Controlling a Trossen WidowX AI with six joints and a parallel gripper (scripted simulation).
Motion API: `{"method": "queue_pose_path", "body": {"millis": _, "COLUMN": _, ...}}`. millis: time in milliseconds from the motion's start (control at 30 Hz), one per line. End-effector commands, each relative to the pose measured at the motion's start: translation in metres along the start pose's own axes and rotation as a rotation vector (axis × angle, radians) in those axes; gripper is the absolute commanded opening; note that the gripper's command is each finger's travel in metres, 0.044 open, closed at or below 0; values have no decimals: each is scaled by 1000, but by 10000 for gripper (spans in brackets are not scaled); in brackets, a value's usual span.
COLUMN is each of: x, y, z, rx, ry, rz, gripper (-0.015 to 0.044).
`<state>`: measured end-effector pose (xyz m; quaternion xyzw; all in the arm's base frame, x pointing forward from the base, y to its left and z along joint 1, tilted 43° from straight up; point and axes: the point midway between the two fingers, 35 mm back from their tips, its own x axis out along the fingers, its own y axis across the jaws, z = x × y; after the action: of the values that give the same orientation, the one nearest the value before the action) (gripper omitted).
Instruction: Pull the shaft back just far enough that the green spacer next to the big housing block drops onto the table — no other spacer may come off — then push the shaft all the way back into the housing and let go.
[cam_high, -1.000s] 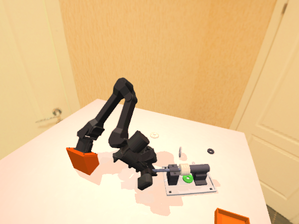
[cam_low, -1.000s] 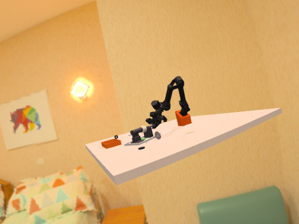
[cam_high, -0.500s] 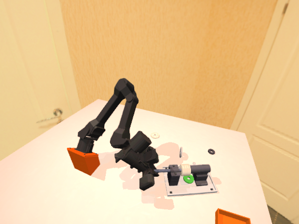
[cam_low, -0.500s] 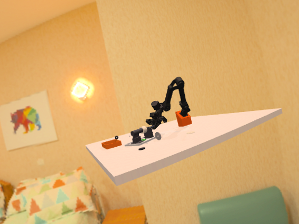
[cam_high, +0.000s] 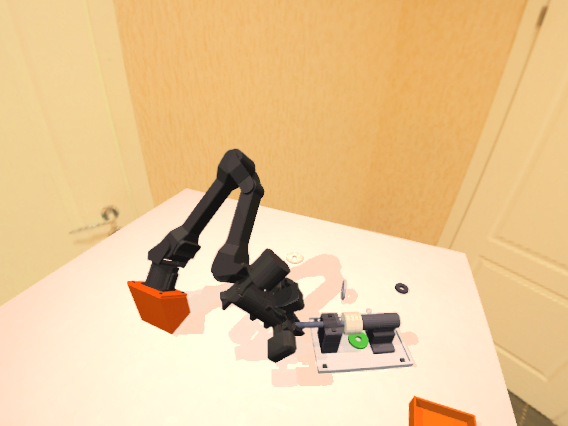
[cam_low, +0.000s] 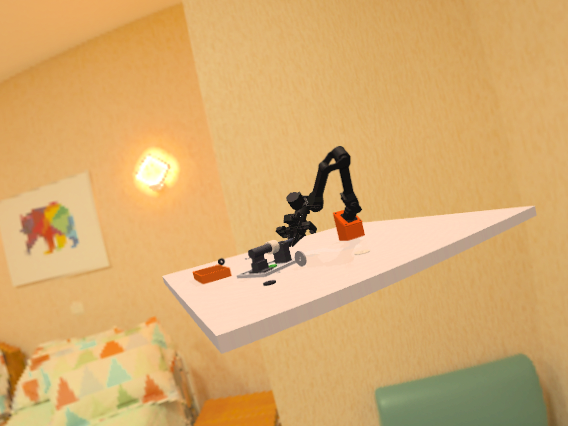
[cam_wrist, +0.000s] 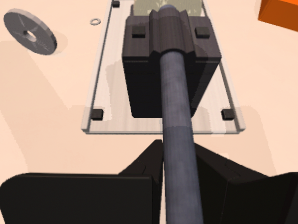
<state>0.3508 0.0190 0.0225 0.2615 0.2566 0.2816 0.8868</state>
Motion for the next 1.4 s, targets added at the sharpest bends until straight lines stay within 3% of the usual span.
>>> {"method": "queue_pose_path", "body": {"millis": 0, "x": 1, "y": 0, "z": 3, "rx": -3, "ry": -3, "rz": 1, "gripper": 0}}
{"method": "queue_pose_path", "body": {"millis": 1367, "x": 11, "y": 0, "z": 12, "rx": -3, "ry": -4, "rz": 1, "gripper": 0}}
